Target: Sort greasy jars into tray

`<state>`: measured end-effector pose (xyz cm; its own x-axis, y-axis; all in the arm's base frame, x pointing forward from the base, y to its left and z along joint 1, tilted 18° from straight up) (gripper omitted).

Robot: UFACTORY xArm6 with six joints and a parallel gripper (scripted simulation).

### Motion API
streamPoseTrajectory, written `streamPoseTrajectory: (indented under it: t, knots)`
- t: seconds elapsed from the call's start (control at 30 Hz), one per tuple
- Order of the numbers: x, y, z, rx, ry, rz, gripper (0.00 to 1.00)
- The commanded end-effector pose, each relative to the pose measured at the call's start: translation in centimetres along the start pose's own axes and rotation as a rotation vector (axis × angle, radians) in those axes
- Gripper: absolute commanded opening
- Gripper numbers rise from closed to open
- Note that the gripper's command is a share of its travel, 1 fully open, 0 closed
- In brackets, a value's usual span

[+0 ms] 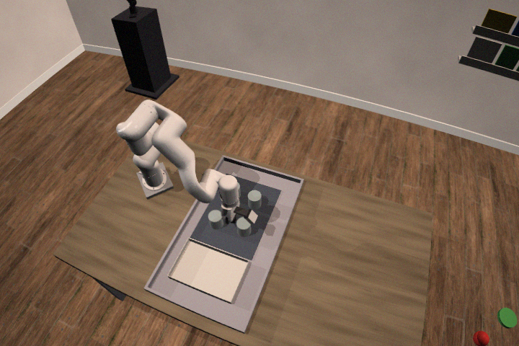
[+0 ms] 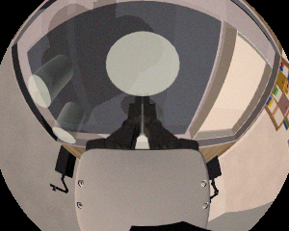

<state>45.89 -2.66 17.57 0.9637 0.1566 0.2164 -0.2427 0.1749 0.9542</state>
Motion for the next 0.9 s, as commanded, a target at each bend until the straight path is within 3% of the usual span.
streamPoseTrajectory:
  t: [0.0,0.87]
  knots:
    - [0.16,0.14,0.03,-0.001,0.0,0.004,0.0]
    - [0.48,0.14,0.05,-0.001,0.0,0.004,0.0]
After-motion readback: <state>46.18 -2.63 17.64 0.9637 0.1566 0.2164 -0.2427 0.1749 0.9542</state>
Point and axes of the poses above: the point where the finger pads meet when closed, its own y axis back along the fingers, its own z axis across the jaws, x = y × z, the point moved 2 cm from there along y, back along the fingers, and after that the axes turned 4 degrees about y, right-handed, at the moved point
